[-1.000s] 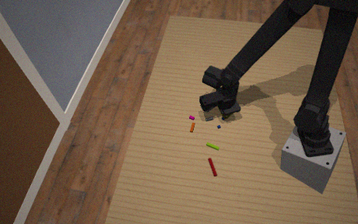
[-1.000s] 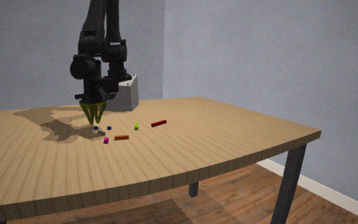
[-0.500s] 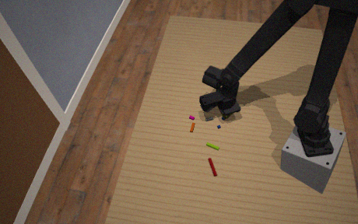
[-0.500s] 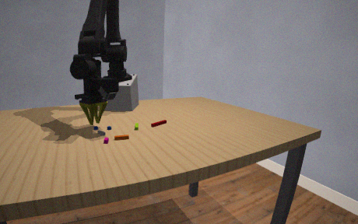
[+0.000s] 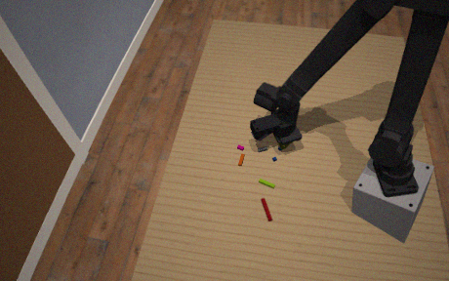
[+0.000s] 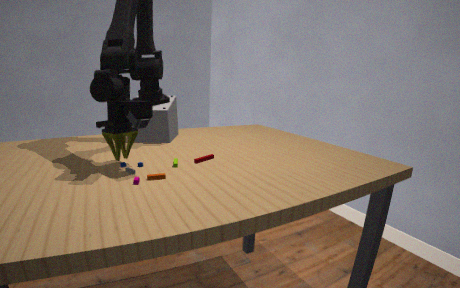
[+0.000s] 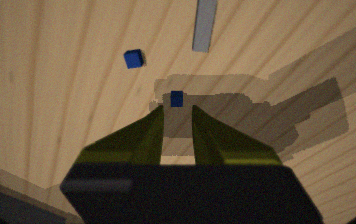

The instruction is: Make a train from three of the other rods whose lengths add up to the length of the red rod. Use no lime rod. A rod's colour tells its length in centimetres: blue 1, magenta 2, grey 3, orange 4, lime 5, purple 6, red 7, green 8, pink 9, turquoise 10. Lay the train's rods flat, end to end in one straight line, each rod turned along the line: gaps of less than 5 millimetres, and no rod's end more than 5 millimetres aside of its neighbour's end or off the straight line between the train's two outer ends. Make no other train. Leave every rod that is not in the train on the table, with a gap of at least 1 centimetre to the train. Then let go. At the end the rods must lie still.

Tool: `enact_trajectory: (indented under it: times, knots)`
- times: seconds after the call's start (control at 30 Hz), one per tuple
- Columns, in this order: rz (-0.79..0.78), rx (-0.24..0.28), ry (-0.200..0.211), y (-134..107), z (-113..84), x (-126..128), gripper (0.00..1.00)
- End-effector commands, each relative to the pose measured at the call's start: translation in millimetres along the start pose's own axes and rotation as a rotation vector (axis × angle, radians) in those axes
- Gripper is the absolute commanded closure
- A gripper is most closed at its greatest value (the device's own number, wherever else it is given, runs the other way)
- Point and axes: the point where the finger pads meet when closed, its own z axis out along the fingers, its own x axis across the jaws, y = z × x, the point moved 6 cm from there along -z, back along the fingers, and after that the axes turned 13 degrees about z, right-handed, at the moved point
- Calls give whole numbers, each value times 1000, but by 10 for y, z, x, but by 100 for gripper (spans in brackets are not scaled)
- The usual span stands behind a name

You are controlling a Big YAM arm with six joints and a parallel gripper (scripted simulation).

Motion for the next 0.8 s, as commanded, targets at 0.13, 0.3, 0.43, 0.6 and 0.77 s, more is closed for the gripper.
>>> enact_trajectory:
  times: [0.13, 0.3, 0.43, 0.6, 0.77]
  knots:
    - [4, -17, -12, 92, 4, -78, 76]
    - [4, -19, -13, 88, 43, -76, 76]
    - [4, -17, -12, 79, 87, -71, 76]
    - [4, -16, -12, 72, 139, -69, 76]
    - [4, -16, -11, 70, 161, -68, 76]
